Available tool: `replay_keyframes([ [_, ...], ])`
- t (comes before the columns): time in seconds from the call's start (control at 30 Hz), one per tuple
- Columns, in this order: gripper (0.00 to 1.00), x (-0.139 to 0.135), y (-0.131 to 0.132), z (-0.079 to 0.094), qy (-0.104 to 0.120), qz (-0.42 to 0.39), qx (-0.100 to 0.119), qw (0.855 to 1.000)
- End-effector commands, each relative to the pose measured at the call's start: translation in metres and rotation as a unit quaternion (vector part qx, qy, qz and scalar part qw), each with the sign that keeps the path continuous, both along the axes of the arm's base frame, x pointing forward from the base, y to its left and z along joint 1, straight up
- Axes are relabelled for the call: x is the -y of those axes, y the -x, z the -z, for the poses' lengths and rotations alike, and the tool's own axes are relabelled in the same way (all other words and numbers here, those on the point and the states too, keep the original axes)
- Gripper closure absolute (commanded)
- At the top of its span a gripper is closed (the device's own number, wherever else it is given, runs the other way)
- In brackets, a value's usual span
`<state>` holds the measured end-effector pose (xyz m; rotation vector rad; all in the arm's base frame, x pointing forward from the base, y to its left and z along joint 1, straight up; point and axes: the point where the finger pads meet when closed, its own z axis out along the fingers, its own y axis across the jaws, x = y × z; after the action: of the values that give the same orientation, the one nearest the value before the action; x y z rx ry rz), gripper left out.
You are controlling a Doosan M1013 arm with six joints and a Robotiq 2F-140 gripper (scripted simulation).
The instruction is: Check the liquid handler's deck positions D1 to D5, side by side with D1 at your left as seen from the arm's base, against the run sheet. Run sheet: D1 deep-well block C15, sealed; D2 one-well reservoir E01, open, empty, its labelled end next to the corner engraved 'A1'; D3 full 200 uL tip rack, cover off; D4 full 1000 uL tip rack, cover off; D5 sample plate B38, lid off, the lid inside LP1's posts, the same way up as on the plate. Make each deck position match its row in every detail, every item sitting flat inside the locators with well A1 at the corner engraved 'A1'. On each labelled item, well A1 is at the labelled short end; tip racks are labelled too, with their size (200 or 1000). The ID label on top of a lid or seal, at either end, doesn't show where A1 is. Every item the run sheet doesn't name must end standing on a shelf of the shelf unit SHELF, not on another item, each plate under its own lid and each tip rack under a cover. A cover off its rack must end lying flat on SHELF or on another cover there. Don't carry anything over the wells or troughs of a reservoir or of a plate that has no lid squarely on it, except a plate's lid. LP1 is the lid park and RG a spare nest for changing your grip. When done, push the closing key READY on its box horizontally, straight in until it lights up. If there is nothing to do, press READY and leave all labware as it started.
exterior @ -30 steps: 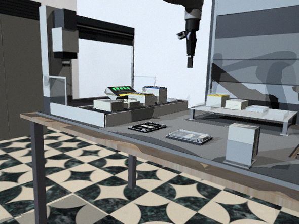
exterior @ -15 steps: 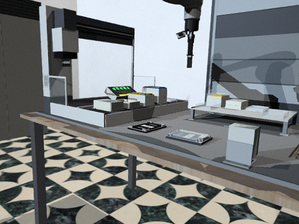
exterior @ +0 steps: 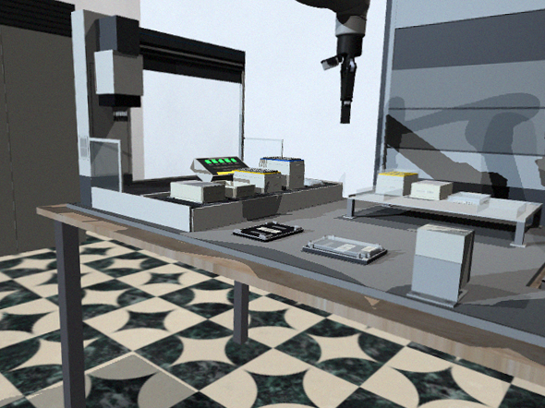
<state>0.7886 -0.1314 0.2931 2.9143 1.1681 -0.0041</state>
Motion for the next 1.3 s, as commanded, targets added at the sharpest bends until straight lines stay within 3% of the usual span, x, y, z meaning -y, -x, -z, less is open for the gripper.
replay_keyframes([
  [0.0,0.90,0.000,0.000,-0.001,-0.001,-0.043,0.001,0.999],
  [0.37,0.90,-0.001,-0.043,-0.002,-0.001,-0.133,0.001,0.991],
  [0.7,0.90,-0.001,-0.043,-0.002,-0.001,-0.212,0.001,0.977],
  [1.27,0.90,-0.001,-0.043,-0.002,-0.001,-0.355,0.000,0.935],
])
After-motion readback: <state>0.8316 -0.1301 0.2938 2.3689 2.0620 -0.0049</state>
